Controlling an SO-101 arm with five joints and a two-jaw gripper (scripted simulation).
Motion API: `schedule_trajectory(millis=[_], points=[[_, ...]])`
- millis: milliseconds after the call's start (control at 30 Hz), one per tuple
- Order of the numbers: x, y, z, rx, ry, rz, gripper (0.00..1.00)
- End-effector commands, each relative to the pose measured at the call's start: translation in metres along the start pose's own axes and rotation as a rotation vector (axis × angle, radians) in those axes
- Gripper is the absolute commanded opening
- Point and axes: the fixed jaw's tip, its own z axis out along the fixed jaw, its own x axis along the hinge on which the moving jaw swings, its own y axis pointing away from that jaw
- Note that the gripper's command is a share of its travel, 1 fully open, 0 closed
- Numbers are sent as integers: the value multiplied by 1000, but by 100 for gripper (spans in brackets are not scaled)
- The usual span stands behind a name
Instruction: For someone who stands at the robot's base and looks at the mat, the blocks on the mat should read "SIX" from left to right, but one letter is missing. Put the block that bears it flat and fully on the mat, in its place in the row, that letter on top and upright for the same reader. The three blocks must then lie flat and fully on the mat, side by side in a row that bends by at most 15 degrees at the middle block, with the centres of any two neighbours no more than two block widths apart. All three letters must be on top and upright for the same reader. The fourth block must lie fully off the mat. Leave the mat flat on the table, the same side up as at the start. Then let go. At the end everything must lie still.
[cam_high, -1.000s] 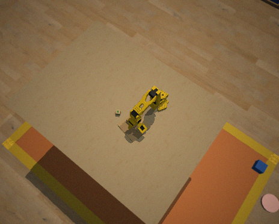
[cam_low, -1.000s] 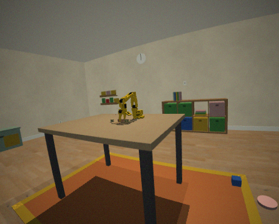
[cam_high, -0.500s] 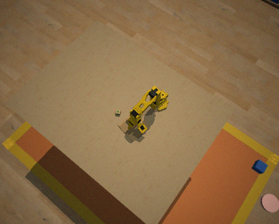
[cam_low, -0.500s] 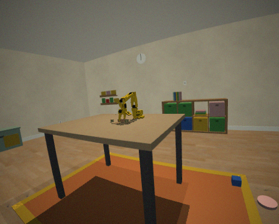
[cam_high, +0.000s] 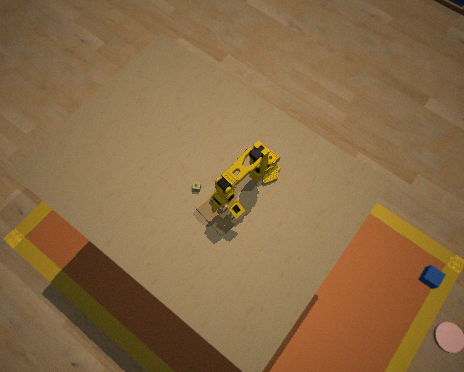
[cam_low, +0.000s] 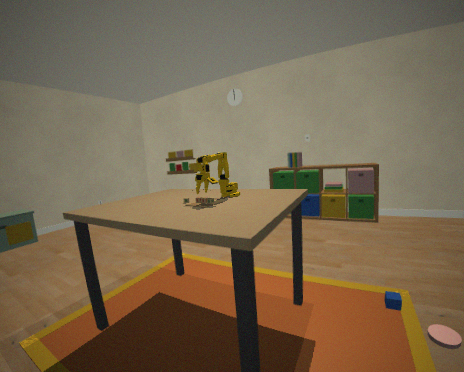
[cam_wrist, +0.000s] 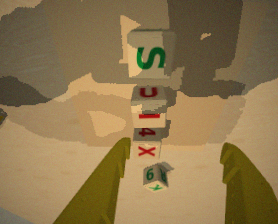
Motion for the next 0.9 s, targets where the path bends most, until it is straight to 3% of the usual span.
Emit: schedule_trajectory(millis=[0,200,867], points=[[-1,-5,-22,63,-2,0,33],[-1,-3,-29,63,-2,0,33],[-1,-3,-29,63,-2,0,33]])
